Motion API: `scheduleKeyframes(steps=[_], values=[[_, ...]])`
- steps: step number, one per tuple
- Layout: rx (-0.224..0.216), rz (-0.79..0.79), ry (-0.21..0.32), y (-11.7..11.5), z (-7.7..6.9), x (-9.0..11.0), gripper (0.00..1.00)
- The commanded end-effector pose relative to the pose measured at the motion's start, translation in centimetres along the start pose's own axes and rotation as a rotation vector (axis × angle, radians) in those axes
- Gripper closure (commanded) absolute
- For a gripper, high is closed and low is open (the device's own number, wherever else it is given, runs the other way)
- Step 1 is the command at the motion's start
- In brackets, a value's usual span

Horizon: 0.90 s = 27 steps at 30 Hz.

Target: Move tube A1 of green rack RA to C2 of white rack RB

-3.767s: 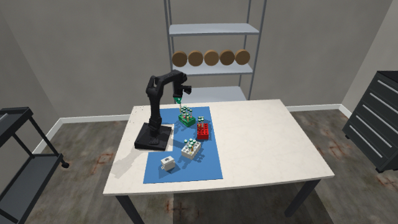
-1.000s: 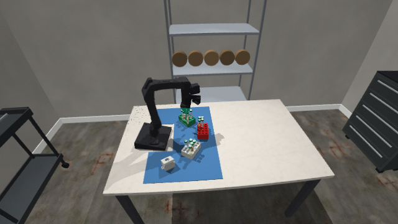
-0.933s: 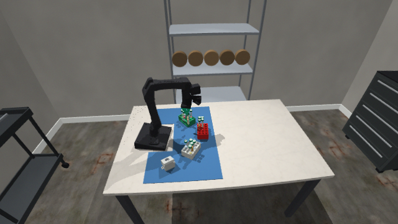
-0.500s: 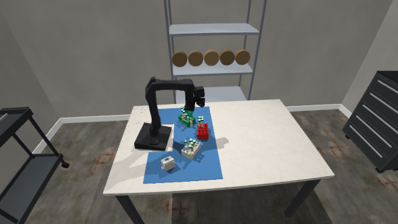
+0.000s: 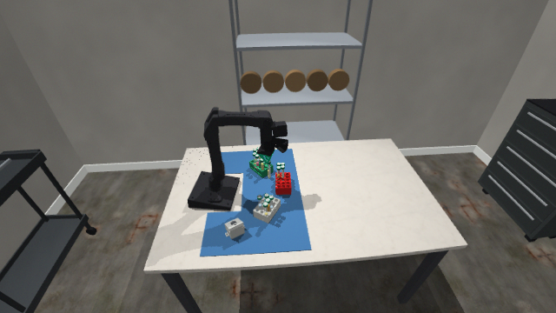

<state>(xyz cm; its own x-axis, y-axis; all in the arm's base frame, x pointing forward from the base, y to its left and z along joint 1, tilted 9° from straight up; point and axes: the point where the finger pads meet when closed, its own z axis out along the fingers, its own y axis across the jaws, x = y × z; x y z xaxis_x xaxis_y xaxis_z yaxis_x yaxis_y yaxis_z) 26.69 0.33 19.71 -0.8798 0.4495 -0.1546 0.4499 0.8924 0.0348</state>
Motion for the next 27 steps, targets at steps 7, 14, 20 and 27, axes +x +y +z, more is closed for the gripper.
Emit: scheduleKeyframes(steps=[7,14,20,27], values=[[-0.009,0.352,-0.011,0.06,-0.33,-0.13,1.00],[-0.009,0.519,-0.010,0.06,-0.33,-0.13,1.00],[-0.010,0.719,-0.009,0.05,-0.33,-0.13,1.00],[-0.011,0.885,-0.008,0.05,-0.33,-0.13,1.00]])
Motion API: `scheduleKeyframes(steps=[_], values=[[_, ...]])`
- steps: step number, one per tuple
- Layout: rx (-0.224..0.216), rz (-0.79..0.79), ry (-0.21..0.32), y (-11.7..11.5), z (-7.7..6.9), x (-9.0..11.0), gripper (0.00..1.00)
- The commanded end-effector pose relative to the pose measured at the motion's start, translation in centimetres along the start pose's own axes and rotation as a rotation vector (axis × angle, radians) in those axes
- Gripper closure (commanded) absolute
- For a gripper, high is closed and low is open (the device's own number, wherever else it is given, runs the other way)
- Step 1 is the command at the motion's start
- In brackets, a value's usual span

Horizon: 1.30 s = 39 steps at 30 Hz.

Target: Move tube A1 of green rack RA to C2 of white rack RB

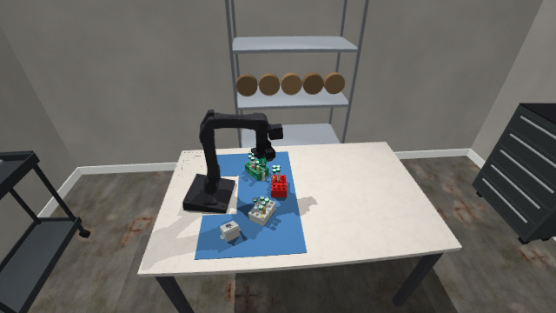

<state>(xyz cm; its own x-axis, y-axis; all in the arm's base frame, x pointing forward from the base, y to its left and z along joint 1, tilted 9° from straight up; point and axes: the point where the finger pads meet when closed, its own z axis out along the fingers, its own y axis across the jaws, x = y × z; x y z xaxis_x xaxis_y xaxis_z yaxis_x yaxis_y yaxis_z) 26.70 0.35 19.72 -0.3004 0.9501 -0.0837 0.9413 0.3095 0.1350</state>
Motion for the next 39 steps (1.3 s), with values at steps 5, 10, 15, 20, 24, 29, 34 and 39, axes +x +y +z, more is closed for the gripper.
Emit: scheduleKeyframes(steps=[5,10,15,20,24,29,34,39], values=[[-0.013,0.179,-0.003,-0.1,-0.3,-0.3,1.00],[-0.012,0.179,-0.004,-1.5,-0.3,-1.3,1.00],[-0.012,0.179,-0.004,-2.5,-0.3,-2.1,1.00],[-0.012,0.179,-0.005,-3.6,-0.3,-2.9,1.00],[-0.011,0.179,-0.005,-4.6,-0.3,-3.8,1.00],[-0.011,0.179,-0.006,-5.9,-0.3,-4.8,1.00],[-0.011,0.179,-0.006,-6.7,-0.3,-5.4,1.00],[-0.010,0.179,-0.006,-8.1,-0.3,-6.4,1.00]])
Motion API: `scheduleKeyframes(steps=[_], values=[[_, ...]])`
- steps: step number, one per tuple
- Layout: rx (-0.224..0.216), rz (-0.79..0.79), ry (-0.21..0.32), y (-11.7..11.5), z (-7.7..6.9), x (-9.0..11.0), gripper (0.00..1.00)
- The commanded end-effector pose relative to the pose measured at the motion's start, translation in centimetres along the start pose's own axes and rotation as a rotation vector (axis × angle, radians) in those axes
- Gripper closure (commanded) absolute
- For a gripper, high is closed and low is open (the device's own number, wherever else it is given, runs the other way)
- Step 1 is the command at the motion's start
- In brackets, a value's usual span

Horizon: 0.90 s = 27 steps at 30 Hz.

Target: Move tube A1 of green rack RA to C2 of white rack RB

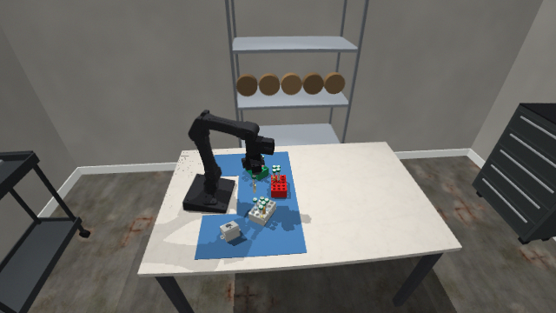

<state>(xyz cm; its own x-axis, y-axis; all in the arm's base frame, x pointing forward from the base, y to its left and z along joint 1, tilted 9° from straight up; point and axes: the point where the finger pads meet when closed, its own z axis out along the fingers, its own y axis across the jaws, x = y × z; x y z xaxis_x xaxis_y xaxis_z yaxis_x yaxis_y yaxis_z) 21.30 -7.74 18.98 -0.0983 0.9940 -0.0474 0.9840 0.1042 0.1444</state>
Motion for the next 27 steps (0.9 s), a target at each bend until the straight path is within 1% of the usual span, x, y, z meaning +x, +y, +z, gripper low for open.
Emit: scheduleKeyframes(steps=[1,5,27], values=[[-0.016,-0.031,-0.012,-0.5,-0.5,-0.8,1.00],[-0.015,-0.031,-0.012,-1.4,-0.5,-1.8,1.00],[-0.016,-0.031,-0.013,0.9,-0.5,-4.0,1.00]])
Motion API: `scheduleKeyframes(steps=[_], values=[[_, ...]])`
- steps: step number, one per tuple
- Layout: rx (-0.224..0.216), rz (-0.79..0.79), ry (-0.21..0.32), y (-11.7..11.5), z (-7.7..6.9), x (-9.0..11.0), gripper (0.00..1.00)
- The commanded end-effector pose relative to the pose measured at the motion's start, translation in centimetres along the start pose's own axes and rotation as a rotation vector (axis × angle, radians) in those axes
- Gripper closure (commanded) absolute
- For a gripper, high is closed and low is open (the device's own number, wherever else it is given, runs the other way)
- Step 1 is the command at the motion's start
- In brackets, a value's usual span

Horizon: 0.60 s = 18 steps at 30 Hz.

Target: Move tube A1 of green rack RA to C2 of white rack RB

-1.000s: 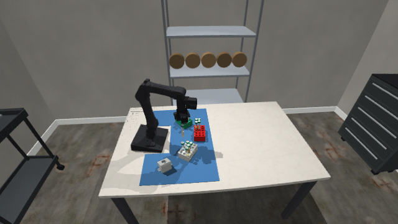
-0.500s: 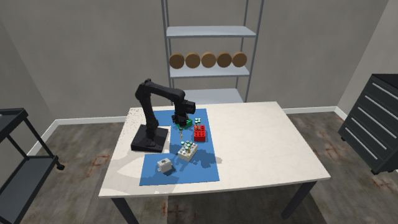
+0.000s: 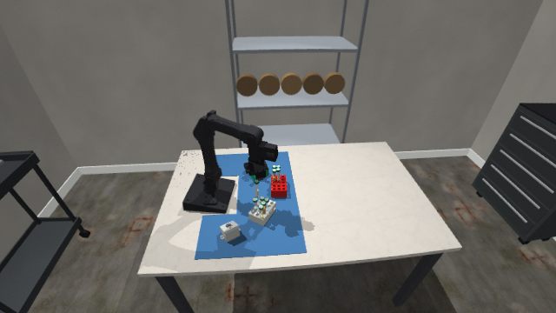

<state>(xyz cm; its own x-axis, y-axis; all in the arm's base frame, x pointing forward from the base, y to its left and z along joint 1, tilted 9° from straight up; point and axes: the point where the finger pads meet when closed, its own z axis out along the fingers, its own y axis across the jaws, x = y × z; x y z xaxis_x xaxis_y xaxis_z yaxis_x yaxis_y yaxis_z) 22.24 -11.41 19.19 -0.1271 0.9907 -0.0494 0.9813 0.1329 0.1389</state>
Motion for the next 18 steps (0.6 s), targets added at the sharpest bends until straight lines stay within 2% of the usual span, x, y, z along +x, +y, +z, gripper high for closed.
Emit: scheduleKeyframes(steps=[1,18], values=[[-0.020,-0.002,-0.015,0.3,-0.6,-0.3,1.00],[-0.020,-0.002,-0.016,2.0,-0.6,-2.1,1.00]])
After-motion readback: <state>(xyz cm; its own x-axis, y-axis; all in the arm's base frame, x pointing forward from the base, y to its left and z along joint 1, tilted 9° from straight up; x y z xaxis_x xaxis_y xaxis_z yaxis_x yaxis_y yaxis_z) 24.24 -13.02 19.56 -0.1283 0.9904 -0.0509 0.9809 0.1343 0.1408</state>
